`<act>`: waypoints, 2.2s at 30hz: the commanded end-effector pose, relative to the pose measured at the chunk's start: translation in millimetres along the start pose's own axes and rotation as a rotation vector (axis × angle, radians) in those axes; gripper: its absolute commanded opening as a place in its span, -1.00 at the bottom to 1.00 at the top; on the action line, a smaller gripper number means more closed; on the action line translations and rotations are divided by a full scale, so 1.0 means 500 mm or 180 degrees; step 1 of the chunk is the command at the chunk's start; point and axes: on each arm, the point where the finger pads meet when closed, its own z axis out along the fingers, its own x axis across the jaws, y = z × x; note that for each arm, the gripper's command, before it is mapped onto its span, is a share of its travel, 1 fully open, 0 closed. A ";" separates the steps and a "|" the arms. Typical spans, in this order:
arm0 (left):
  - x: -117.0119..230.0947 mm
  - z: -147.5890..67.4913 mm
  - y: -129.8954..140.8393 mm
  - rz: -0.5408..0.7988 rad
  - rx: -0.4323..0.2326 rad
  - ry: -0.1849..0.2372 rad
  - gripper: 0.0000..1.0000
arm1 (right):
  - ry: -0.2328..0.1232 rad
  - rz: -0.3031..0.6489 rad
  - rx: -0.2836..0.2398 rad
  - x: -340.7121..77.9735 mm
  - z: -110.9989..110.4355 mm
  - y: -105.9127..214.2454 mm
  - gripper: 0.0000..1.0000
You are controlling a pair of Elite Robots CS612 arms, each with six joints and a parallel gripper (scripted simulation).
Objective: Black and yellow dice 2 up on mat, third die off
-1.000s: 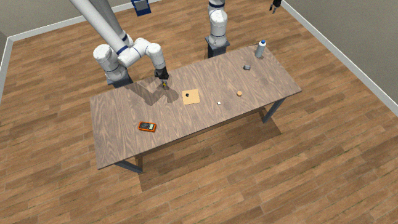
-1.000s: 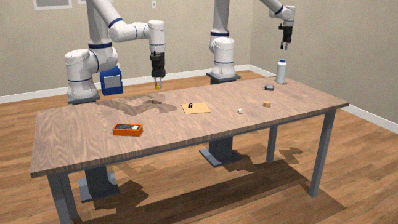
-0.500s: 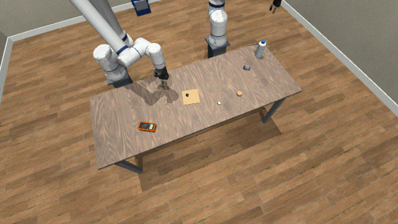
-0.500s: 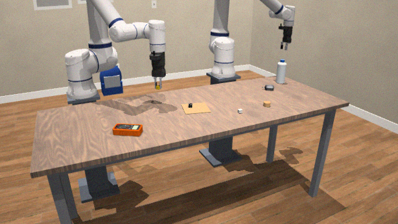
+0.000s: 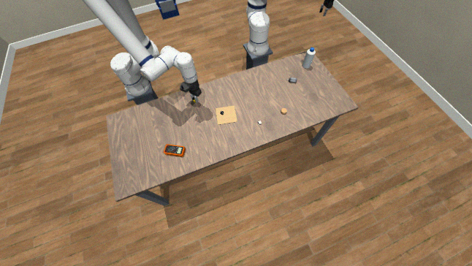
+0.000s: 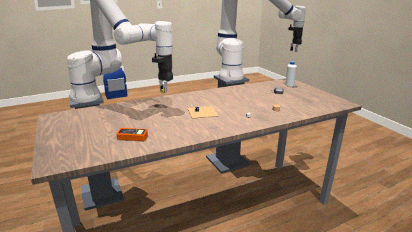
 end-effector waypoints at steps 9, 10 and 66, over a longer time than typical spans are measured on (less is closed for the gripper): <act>0.000 -0.002 0.001 0.0000 -0.0005 -0.0001 1.00 | -0.0004 0.1175 0.0013 -0.003 0.004 -0.001 -0.19; 0.000 -0.002 0.001 0.0000 -0.0005 -0.0001 1.00 | -0.0004 0.1298 0.0013 -0.004 0.004 -0.001 -0.19; 0.000 -0.002 0.001 0.0000 -0.0005 -0.0001 1.00 | -0.0709 0.2972 -0.1363 -0.005 0.019 0.006 -0.19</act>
